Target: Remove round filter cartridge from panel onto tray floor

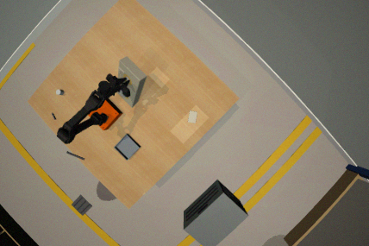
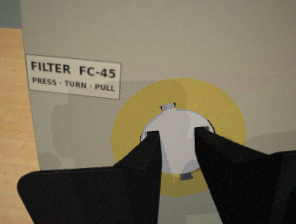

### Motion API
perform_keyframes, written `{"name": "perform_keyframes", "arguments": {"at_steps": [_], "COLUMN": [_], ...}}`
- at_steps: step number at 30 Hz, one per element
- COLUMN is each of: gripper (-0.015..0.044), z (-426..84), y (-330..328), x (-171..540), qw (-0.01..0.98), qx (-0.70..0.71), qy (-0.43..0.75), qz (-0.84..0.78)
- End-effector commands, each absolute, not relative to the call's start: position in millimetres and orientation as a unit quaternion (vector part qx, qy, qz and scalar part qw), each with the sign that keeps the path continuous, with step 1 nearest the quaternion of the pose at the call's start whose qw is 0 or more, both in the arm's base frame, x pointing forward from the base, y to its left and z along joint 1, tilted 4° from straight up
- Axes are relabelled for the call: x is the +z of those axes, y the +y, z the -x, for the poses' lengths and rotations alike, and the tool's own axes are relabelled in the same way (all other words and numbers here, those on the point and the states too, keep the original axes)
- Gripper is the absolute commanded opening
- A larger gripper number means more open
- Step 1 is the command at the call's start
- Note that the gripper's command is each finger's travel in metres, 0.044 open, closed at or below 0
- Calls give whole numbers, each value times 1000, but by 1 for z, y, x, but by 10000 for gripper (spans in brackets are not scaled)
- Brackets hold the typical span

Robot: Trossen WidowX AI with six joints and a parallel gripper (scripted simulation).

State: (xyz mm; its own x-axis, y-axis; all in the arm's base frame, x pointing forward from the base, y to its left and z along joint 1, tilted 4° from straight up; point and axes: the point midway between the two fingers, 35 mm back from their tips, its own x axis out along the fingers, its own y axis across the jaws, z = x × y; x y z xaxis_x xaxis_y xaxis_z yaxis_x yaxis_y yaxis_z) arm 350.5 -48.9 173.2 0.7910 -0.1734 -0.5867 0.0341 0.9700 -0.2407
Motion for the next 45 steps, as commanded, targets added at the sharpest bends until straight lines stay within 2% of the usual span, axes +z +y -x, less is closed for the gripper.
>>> {"name": "perform_keyframes", "arguments": {"at_steps": [1, 2, 4, 25, 45], "gripper": [60, 53, 1, 0, 0], "z": [-351, -351, -351, -354, -354], "y": [-49, -49, -49, -49, -49], "x": [174, 174, 174, 170, 170], "qw": [940, 940, 940, 929, 812], "qx": [-56, -56, -56, -148, -237], "qy": [318, 318, 318, 288, 220], "qz": [109, 109, 109, -179, -485]}}
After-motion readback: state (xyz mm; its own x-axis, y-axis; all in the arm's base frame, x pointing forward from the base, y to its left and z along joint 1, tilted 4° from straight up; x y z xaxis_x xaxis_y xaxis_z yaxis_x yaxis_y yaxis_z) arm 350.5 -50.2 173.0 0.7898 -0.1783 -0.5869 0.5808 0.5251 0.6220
